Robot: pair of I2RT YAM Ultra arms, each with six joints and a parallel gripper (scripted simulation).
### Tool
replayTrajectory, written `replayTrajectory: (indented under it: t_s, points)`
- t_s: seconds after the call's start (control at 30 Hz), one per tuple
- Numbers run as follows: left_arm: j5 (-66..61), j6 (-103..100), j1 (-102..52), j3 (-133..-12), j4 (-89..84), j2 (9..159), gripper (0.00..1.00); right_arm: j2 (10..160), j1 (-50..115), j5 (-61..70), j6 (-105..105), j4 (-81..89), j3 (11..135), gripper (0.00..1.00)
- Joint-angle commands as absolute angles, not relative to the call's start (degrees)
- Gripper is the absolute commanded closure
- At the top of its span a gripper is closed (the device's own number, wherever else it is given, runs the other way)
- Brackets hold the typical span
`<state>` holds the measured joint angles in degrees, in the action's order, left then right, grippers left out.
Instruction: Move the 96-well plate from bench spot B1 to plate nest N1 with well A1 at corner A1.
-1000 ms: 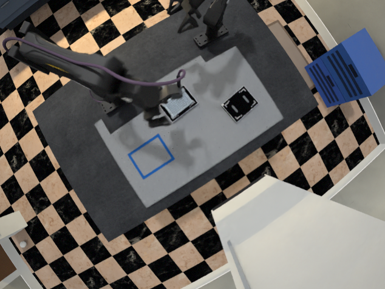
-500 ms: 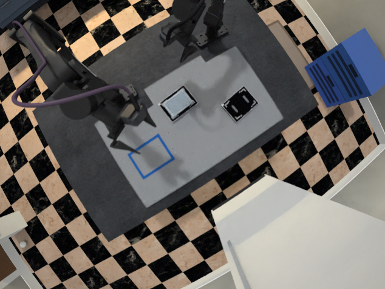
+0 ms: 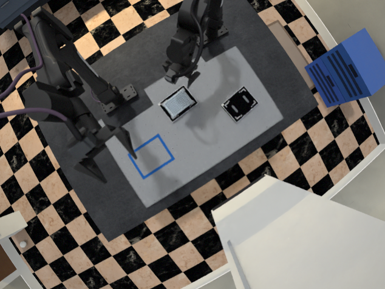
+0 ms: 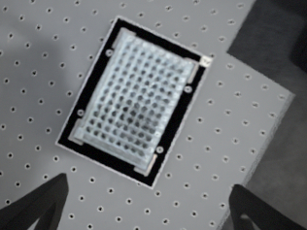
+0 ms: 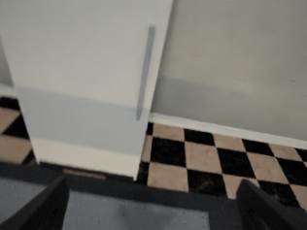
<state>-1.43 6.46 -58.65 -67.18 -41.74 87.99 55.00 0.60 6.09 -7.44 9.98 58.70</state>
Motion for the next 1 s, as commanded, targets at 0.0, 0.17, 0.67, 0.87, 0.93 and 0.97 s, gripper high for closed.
replayTrajectory:
  t_s: [0.0,0.17,0.67,0.87,0.93,0.97]
  points:
    - [0.8,5.0,-57.7,-70.3,-40.4,90.5,0.00,57.2,0.1,2.6,-1.9,2.6,59.0,0.00]
    - [0.6,5.2,-57.1,-71.4,-41.7,93.3,0.00,59.2,-0.5,-0.1,0.6,-0.9,60.3,0.00]
    - [-0.9,9.0,-57.0,-72.7,-45.7,94.4,0.00,59.9,-0.3,0.0,0.0,-0.3,60.8,0.00]
    - [-2.0,16.8,-56.5,-81.6,-55.6,101.9,0.00,59.9,-0.3,0.0,0.0,-0.3,60.8,0.00]
    - [-2.0,19.3,-56.4,-86.1,-59.0,105.6,0.00,59.9,-0.3,0.0,0.0,-0.3,60.8,0.00]
    - [-1.5,20.4,-56.4,-88.5,-60.7,107.5,0.00,59.9,-0.3,0.0,0.0,-0.3,60.8,0.00]
